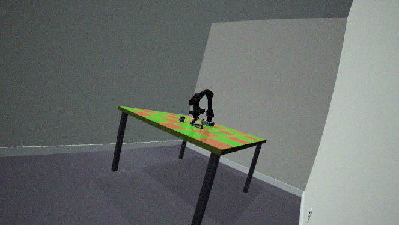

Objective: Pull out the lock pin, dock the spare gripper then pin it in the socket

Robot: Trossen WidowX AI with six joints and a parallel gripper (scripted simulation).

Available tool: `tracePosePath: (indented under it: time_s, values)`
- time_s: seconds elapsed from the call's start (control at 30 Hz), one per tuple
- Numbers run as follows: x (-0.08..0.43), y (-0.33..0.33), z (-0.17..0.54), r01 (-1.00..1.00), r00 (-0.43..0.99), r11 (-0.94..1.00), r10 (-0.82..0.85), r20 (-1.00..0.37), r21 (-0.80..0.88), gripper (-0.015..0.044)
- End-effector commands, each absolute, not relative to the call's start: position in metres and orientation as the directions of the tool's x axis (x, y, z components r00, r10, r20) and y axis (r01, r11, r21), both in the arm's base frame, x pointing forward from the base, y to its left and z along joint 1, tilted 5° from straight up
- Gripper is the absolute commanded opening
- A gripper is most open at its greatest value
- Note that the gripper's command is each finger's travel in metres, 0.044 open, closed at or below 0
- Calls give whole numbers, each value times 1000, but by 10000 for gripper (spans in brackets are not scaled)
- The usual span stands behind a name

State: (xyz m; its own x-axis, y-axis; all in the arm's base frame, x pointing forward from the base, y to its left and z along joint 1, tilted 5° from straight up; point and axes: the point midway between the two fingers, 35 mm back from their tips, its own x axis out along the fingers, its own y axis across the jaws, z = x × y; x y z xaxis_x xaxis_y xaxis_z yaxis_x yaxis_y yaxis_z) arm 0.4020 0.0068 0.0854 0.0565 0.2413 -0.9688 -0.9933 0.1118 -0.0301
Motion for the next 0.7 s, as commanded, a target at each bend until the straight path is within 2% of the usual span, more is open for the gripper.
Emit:
tracePosePath:
  time_s: [0.0, 0.67]
  values:
    - [402, 7, 79, -994, 52, 106, 241, -969, -27, 0]
    - [405, 8, 48, -993, 61, 109, 241, -969, -36, 0]
